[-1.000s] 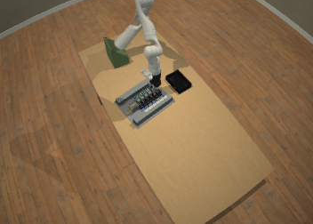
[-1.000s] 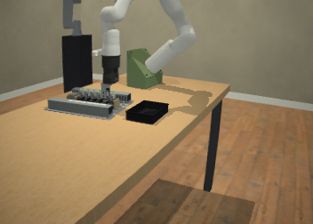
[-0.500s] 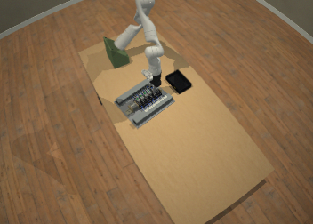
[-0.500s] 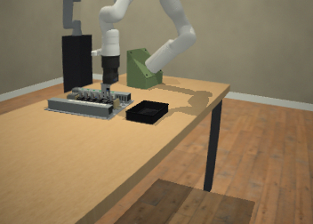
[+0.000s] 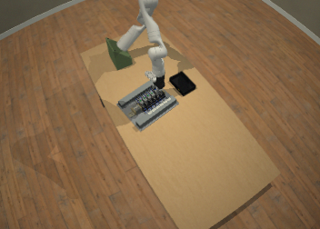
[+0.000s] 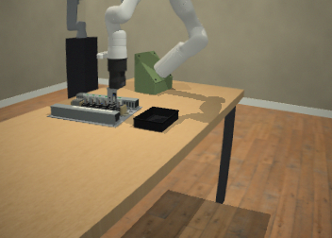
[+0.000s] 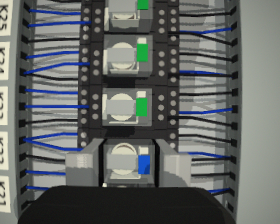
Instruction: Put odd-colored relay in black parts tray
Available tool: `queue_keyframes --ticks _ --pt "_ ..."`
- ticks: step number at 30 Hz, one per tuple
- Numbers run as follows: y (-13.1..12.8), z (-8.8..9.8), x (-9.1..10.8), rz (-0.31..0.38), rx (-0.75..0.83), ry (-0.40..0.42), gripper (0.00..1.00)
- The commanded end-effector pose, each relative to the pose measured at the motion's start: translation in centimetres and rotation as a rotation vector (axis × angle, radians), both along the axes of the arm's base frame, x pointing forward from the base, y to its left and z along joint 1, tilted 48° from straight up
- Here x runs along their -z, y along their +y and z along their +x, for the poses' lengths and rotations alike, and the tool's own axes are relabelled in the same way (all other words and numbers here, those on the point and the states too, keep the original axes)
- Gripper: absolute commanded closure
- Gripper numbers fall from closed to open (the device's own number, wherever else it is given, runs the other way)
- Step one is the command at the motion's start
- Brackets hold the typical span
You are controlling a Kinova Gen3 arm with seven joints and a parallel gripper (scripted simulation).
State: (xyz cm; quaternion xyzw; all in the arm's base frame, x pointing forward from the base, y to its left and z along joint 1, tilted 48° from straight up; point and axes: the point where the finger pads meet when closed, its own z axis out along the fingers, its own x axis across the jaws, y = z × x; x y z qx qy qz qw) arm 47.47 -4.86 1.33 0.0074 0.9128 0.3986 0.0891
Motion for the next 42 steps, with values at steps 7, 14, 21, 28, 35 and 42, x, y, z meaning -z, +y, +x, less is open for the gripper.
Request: queue_keyframes --ticks 7,14,21,28,35,42 --pt "-0.5 0.0 -0.4 -0.001 0.002 -0.001 1.0" --pt "-1.1 -0.2 -1.0 -0.001 0.002 -0.001 1.0" --pt "-1.7 -0.3 -1.5 -0.001 0.002 -0.001 1.0" --pt "-2.6 -0.5 -2.4 -0.001 0.002 -0.001 1.0" --pt "-3.6 -0.7 -3.2 -0.001 0.002 -0.001 1.0" --pt "-4.2 -0.8 -3.8 -0.001 0.002 -0.001 1.0"
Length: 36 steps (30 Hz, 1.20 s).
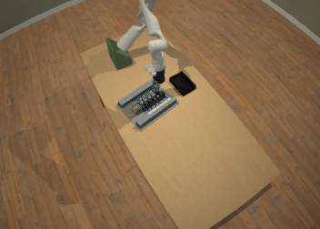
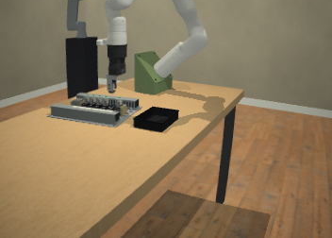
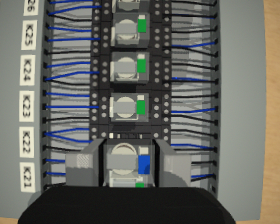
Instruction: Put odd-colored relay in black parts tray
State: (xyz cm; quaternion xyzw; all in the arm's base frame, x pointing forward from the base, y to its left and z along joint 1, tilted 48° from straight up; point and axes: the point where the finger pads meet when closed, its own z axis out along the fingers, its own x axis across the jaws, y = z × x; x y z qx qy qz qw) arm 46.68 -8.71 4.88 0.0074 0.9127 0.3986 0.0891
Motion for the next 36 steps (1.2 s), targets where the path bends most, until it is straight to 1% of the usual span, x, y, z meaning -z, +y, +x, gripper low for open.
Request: queue_keyframes --ticks 1,11,36 --pt "-0.4 0.0 -0.4 -0.001 0.002 -0.001 1.0" --pt "-1.3 -0.2 -1.2 -0.001 0.002 -0.001 1.0" --pt "-1.8 -0.3 -1.6 -0.001 0.002 -0.001 1.0"
